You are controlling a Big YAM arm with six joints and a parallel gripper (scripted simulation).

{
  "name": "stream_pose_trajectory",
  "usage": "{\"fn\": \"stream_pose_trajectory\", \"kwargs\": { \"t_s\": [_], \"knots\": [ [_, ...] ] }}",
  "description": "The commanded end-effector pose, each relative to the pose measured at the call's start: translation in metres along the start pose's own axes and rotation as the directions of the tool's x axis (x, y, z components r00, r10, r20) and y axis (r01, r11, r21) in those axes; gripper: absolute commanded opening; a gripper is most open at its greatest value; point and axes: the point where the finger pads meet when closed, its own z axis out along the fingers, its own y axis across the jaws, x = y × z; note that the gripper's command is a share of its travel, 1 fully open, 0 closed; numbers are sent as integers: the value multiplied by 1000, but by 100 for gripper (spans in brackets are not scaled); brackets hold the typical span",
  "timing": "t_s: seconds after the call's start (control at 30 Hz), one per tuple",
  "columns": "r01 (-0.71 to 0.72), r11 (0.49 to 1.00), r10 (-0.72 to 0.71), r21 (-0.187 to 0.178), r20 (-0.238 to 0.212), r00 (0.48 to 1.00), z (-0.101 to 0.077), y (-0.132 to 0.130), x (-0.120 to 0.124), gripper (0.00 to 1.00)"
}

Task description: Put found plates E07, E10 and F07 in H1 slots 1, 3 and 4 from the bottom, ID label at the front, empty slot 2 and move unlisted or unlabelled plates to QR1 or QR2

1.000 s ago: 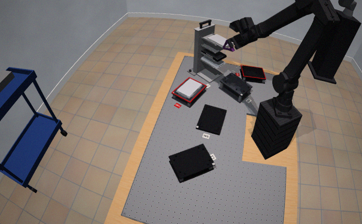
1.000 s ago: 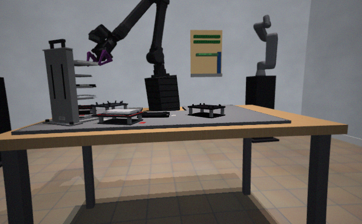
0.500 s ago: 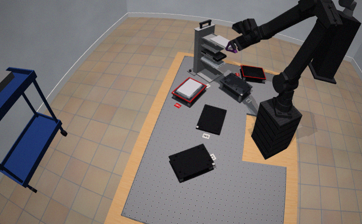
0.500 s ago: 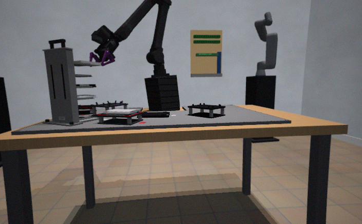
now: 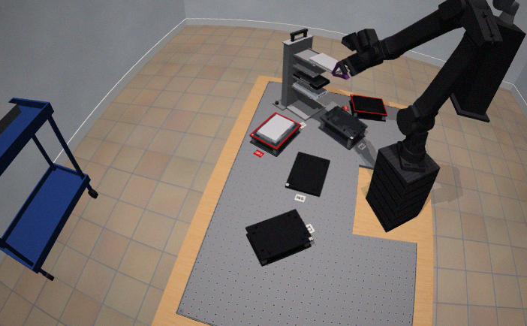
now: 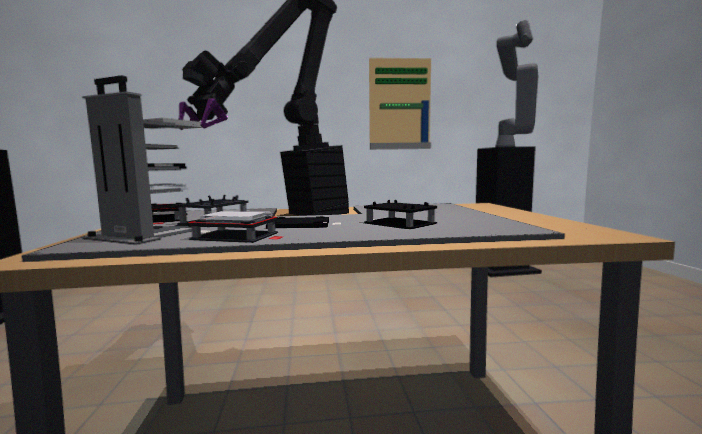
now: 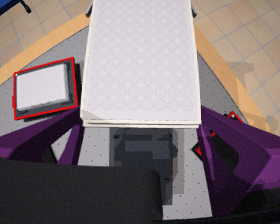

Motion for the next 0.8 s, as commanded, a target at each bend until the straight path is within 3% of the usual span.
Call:
{"fn": "stream_pose_trajectory", "kwargs": {
  "t_s": [0.0,0.77],
  "knots": [
    [11,1000,-12,13,14,1000,-8,-5,-3,86],
    [12,1000,-12,12,13,1000,-27,-4,17,86]
  ]
}}
